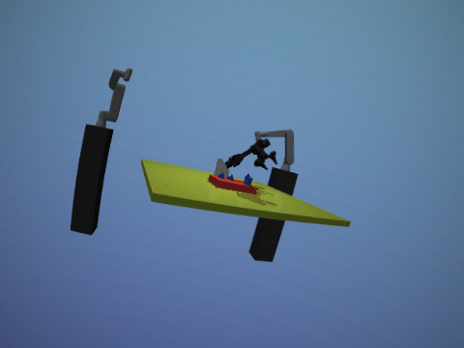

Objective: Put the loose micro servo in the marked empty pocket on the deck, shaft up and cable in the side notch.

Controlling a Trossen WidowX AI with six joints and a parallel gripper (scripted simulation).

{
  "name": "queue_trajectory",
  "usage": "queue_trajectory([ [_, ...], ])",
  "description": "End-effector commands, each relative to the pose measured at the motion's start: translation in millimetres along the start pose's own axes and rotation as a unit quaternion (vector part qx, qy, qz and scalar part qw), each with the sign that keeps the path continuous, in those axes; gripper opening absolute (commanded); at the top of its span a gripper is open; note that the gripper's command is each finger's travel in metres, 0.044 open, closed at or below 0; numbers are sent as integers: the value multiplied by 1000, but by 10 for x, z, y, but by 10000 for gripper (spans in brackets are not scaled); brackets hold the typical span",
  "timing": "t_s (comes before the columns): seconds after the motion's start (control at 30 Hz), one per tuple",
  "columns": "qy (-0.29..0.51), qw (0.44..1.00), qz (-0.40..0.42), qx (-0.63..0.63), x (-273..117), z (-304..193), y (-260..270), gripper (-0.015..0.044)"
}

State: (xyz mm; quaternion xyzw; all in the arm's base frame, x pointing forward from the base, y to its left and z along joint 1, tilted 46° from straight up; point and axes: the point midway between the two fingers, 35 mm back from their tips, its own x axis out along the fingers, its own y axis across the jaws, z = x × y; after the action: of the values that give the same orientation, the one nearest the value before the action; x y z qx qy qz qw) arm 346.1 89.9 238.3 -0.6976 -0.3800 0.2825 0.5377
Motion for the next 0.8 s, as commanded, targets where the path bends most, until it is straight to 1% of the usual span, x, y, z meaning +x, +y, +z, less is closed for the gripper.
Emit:
queue_trajectory([
  [0.0,5,997,12,80,16,-45,68,440],
  [0.37,16,963,37,266,40,-106,197,440],
  [0.77,37,887,61,457,56,-152,337,440],
])
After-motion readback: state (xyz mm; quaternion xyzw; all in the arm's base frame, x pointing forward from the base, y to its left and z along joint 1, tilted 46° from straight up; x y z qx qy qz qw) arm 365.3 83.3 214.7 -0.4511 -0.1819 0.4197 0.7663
